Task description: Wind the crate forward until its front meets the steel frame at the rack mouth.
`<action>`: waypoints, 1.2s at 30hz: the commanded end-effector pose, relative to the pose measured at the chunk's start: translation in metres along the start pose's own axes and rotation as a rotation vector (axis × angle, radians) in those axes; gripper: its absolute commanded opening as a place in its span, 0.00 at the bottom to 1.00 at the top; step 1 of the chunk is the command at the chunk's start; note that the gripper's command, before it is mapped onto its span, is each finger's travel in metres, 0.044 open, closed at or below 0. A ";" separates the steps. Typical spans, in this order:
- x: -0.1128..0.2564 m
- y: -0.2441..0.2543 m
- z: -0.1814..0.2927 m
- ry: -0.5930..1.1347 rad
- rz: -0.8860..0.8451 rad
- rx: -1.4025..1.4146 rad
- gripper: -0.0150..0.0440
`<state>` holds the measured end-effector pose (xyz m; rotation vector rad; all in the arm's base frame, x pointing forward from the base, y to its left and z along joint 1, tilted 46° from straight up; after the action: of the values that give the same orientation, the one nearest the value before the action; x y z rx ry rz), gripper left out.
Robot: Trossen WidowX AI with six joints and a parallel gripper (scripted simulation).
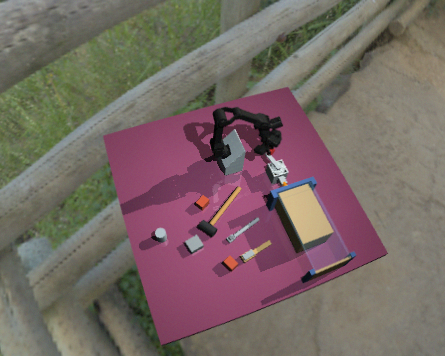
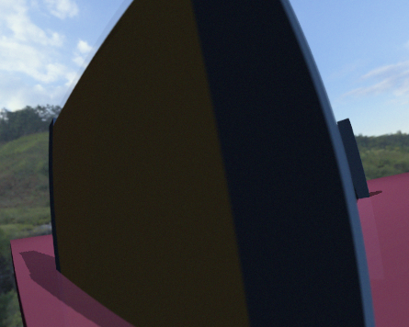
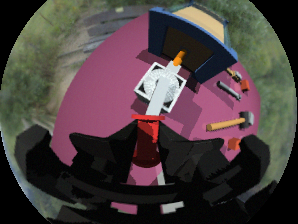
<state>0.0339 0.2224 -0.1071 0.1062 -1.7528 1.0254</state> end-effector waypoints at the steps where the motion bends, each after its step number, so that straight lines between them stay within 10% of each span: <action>1: 0.000 0.000 0.000 0.000 0.001 0.000 0.39; 15: 0.000 0.000 0.000 0.000 0.001 0.000 1.00; 36: 0.101 -0.012 -0.026 -0.002 0.002 0.001 1.00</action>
<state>0.0217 0.2634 -0.0428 0.0876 -1.7432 1.0523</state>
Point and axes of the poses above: the point midway between the two fingers, 35 mm back from their tips, its own x axis back along the fingers, its own y axis across the jaws, z = x × y, the point moved 3 cm from there along x, back along the fingers, and after that the axes turned 7 degrees about -x, right-handed, at the moved point
